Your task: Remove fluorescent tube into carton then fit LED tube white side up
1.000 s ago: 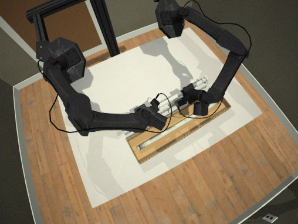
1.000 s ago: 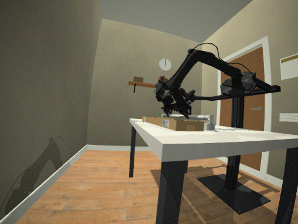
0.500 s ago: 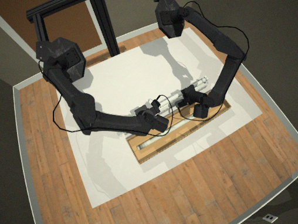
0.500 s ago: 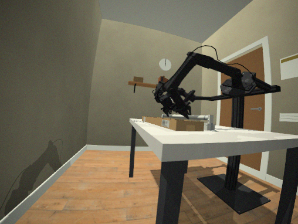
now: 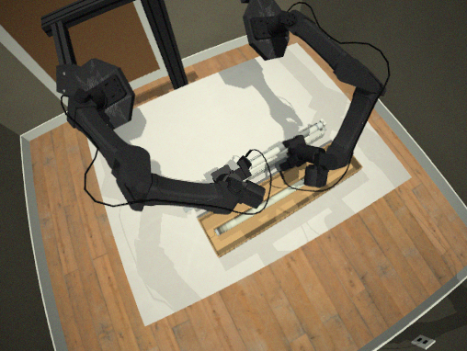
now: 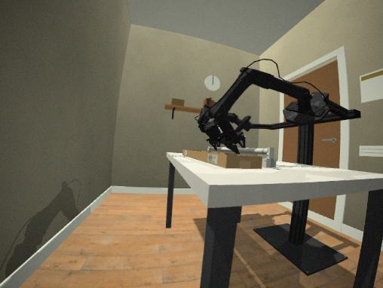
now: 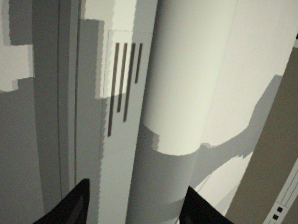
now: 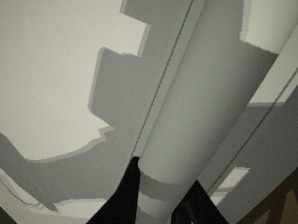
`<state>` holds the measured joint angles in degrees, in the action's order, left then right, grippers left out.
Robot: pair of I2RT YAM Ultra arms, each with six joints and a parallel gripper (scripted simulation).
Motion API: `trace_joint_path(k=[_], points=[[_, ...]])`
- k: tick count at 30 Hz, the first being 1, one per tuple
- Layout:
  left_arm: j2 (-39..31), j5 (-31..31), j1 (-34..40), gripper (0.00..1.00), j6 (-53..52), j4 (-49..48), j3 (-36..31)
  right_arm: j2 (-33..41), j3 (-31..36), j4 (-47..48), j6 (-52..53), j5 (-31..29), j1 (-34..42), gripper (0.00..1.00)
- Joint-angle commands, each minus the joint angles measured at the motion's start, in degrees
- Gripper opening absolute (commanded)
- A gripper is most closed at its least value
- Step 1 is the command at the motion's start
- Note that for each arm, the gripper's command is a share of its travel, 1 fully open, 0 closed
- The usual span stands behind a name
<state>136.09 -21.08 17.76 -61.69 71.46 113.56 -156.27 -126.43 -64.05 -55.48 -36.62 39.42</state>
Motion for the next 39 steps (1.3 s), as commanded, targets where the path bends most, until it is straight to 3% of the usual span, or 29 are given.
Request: trace_joint_path(k=[1, 11, 12, 29, 30, 35, 39], points=[[-1.78, 0.6, 1.07, 0.49, -0.44, -0.72, 1.32, -0.76, -1.78, 2.75, 0.54, -0.86, 0.42, 0.11], [-1.8, 0.6, 1.07, 0.49, -0.44, -0.94, 1.47, -0.75, -1.8, 2.76, 0.54, -0.86, 0.42, 0.11], [-1.8, 0.6, 1.07, 0.49, -0.44, -0.94, 1.47, -0.75, -1.8, 2.76, 0.54, -0.86, 0.42, 0.49], [-1.8, 0.6, 1.07, 0.49, -0.44, -0.94, 1.47, -0.91, -1.98, 2.3, 0.25, 0.19, 0.91, 0.49], [-2.09, 0.63, 1.35, 0.49, 0.76, 2.86, 2.53, 3.0, -2.26, -1.55, 1.48, 0.4, 1.8, 0.49], [-0.54, 0.67, 2.14, 0.49, 1.12, 4.77, 5.71, -1.13, -4.61, -3.64, 2.33, 0.37, 2.77, 0.49], [-0.02, 0.64, 2.72, 0.49, 1.97, 9.21, 7.91, 2.42, -5.93, -7.44, 3.57, 0.44, 3.59, 0.49]])
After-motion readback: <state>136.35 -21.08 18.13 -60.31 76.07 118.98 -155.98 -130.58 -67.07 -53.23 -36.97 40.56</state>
